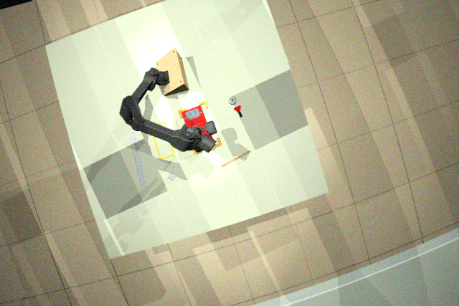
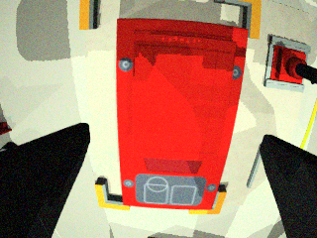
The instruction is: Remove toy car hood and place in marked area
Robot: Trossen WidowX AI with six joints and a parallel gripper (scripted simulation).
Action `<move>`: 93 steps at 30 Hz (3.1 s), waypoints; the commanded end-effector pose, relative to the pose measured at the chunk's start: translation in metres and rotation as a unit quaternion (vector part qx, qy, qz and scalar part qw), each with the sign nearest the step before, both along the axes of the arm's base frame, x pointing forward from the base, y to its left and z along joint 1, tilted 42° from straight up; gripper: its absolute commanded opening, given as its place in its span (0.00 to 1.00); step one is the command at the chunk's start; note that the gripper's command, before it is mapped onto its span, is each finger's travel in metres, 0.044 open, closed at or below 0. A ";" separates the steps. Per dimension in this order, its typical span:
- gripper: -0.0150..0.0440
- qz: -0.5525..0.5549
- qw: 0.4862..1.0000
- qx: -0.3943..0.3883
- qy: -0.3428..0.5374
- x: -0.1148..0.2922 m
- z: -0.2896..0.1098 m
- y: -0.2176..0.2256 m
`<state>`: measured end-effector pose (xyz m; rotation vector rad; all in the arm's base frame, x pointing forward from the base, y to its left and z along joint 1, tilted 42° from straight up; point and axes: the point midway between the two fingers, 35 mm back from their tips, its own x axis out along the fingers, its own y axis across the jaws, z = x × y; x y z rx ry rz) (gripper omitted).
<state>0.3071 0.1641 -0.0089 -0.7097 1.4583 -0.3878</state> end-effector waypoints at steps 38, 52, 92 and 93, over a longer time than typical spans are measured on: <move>1.00 0.001 1.000 -0.004 0.000 0.004 -0.020 -0.019; 1.00 0.001 1.000 -0.004 0.000 0.005 -0.026 -0.026; 1.00 0.001 1.000 -0.005 0.000 0.006 -0.041 -0.041; 1.00 0.001 1.000 -0.005 0.000 0.006 -0.042 -0.041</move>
